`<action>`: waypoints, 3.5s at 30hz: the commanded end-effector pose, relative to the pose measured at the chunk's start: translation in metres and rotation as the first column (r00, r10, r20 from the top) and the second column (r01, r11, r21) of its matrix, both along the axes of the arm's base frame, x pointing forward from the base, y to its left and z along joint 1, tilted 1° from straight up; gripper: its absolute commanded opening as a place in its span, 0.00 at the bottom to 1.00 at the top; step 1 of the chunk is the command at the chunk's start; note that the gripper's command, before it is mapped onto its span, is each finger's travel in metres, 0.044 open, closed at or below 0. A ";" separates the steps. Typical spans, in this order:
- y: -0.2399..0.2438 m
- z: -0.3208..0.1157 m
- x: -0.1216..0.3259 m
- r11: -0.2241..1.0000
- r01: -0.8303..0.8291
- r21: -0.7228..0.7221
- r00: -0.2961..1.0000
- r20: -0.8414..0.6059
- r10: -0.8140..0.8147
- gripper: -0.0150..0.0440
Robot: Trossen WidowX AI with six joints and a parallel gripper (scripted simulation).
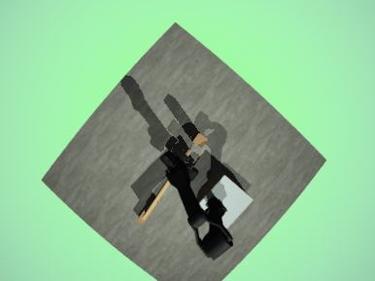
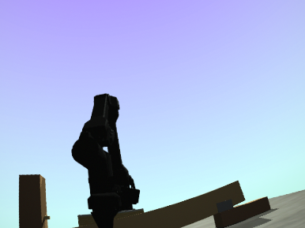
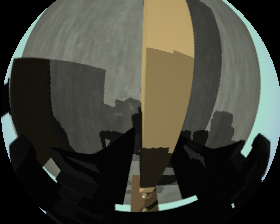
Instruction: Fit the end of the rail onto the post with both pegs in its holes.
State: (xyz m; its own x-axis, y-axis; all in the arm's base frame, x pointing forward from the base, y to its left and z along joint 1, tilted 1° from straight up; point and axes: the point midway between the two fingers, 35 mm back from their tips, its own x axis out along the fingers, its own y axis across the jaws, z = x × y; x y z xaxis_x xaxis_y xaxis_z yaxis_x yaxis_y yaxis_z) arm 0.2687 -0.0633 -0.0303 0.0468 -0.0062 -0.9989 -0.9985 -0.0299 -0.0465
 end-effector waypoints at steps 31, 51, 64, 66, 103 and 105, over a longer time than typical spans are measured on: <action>0.000 0.004 -0.001 1.000 -0.005 0.005 1.000 -0.005 0.005 0.25; 0.000 0.015 0.001 1.000 -0.005 0.005 1.000 -0.004 0.005 0.25; 0.000 0.021 0.002 1.000 -0.005 0.005 1.000 -0.004 0.005 0.25; 0.000 0.022 0.002 1.000 -0.005 0.005 1.000 -0.004 0.005 0.25; 0.000 0.035 0.002 1.000 -0.005 0.005 1.000 -0.004 0.005 0.25; 0.000 0.034 0.002 1.000 -0.005 0.005 1.000 -0.004 0.005 0.25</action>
